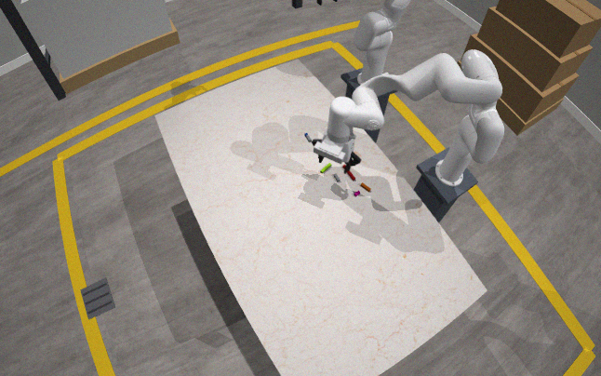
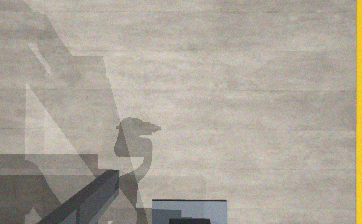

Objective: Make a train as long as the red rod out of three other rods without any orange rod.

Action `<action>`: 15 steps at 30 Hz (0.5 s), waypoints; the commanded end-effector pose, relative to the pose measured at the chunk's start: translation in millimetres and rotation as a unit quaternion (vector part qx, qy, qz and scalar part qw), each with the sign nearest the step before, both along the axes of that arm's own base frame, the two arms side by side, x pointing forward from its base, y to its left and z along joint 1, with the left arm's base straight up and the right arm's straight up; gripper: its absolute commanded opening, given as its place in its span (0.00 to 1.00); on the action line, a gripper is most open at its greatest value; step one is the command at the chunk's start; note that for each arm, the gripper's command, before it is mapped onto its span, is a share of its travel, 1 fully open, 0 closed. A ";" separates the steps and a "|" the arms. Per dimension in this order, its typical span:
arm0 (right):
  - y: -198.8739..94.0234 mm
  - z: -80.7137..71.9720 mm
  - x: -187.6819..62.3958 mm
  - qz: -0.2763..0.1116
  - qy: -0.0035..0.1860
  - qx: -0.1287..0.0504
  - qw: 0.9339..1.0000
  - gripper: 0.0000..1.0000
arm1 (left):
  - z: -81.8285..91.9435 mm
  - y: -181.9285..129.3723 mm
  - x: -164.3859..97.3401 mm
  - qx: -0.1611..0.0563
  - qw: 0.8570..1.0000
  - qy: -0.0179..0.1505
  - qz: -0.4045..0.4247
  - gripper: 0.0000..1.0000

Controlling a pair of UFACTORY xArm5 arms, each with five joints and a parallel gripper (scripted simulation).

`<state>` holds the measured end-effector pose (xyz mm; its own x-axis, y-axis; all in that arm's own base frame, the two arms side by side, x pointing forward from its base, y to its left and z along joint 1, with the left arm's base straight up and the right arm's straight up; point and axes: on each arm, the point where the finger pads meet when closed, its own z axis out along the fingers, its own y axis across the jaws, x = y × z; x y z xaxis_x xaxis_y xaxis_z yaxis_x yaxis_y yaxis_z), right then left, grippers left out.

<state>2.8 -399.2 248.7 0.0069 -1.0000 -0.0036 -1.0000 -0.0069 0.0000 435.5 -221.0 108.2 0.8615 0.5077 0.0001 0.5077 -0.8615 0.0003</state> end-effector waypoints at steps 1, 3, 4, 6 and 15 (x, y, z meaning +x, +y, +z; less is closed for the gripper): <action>-0.8 1.3 0.0 0.000 0.000 -0.002 1.000 1.00 | 0.0 -0.5 3.1 -0.001 0.996 -0.002 0.084 1.00; -0.8 1.3 0.0 0.000 0.000 -0.002 1.000 1.00 | -0.6 -0.4 3.7 -0.001 0.994 -0.002 0.110 1.00; -0.8 1.3 0.0 0.000 0.000 -0.002 1.000 1.00 | -0.9 -0.4 4.0 -0.001 0.992 -0.002 0.124 1.00; -0.8 1.3 0.0 0.000 0.000 -0.002 1.000 1.00 | -1.1 -0.4 4.4 -0.001 0.991 -0.002 0.137 1.00; -0.8 1.3 0.0 0.000 0.000 -0.002 1.000 1.00 | -3.8 -0.1 7.4 -0.001 0.965 -0.001 0.261 1.00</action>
<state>2.8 -399.2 248.7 0.0069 -1.0000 -0.0036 -1.0000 -0.0069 0.0000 440.1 -220.6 104.2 0.6061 0.7954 0.0000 0.7954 -0.6061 0.0003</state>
